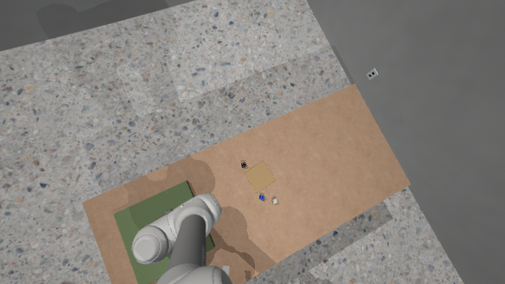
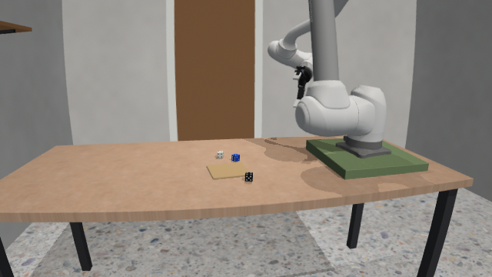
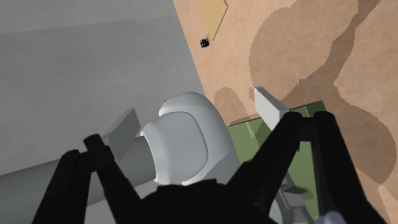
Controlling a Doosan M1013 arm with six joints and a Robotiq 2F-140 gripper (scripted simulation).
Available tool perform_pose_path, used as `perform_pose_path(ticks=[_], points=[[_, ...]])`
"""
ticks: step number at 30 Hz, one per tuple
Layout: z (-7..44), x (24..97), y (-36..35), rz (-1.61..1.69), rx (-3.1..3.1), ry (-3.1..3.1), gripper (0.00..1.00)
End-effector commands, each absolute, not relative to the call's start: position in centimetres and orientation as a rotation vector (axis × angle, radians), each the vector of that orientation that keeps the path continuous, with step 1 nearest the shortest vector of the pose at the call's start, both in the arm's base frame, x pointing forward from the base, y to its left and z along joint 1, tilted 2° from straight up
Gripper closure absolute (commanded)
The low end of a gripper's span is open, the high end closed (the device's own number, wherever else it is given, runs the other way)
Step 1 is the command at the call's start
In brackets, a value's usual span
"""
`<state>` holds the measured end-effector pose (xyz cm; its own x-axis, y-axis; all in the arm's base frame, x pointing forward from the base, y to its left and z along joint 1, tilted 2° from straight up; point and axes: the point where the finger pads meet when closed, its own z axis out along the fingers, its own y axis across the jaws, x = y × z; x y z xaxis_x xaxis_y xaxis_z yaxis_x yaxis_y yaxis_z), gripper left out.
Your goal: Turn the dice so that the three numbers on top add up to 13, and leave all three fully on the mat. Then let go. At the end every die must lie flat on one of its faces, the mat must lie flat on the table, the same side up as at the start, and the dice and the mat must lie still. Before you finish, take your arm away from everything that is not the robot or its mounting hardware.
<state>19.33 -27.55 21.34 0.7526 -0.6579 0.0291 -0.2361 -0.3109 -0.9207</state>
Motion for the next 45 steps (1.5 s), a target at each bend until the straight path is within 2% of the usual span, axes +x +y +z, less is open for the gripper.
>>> perform_pose_path(ticks=[1, 22, 34, 45], points=[[21.4, 19.3, -27.6, -0.495, -1.883, 0.686, 0.00], [21.0, 19.6, -27.6, -0.466, -1.900, 0.685, 0.00], [16.8, 23.4, -28.1, -0.177, -2.100, 0.662, 0.00], [12.4, 30.8, -29.5, 0.104, -2.419, 0.600, 0.00]])
